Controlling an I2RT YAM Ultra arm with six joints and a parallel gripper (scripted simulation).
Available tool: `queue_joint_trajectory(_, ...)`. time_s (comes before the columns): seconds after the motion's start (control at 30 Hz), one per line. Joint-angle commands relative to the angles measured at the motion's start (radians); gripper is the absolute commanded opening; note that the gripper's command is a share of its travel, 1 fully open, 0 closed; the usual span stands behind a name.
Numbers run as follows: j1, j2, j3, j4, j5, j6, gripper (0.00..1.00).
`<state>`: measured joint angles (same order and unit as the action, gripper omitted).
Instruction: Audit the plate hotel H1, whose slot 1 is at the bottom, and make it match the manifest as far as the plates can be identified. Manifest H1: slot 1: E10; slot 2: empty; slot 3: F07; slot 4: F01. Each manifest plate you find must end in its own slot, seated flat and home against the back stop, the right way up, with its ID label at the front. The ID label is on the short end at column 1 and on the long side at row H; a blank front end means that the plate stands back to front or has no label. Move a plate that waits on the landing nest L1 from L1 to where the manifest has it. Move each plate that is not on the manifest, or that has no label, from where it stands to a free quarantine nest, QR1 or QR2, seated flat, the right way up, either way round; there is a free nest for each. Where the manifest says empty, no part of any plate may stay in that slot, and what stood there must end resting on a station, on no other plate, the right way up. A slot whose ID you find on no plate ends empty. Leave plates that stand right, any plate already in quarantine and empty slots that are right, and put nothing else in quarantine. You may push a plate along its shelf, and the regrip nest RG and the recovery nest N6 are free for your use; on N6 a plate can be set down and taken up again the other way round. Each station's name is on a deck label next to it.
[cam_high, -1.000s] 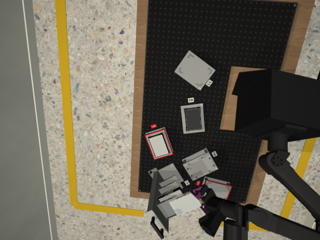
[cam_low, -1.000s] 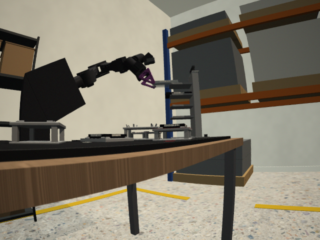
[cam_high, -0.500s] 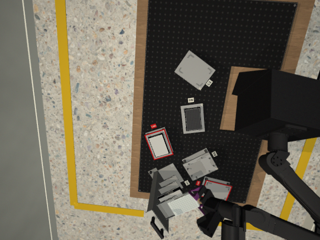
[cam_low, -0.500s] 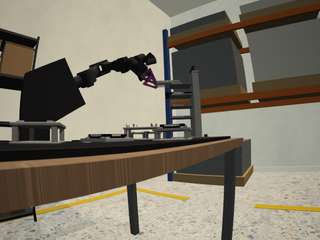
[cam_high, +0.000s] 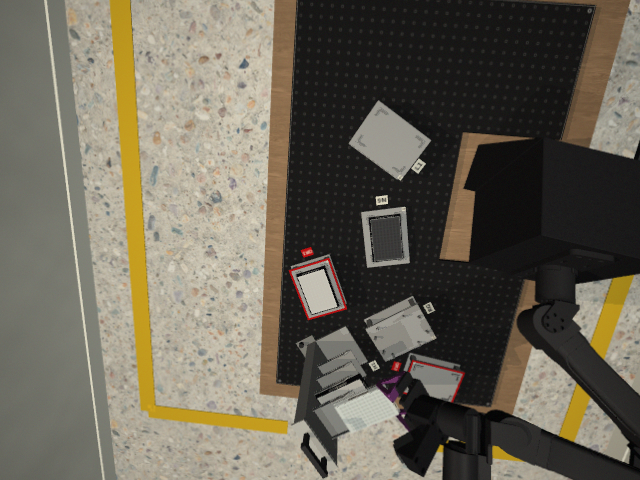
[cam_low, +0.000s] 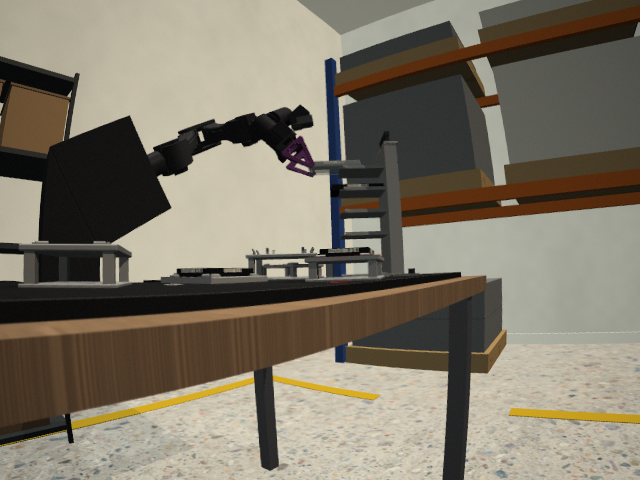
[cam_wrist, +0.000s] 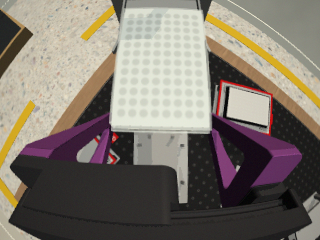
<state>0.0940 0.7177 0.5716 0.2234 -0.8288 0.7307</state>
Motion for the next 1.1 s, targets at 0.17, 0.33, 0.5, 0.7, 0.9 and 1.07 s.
queue_joint_trajectory(0.17,-0.001,0.0,0.005,0.004,0.009,0.0,0.86)
queue_joint_trajectory(0.33,-0.001,0.0,0.005,0.004,0.009,0.0,0.86)
queue_joint_trajectory(0.5,0.005,0.005,0.008,0.007,0.014,-0.001,0.86)
queue_joint_trajectory(0.7,0.02,0.022,0.016,0.014,0.029,-0.003,0.86)
queue_joint_trajectory(0.9,0.03,0.033,0.022,0.018,0.039,-0.004,0.86)
queue_joint_trajectory(1.07,0.042,0.046,0.029,0.024,0.051,-0.005,0.86)
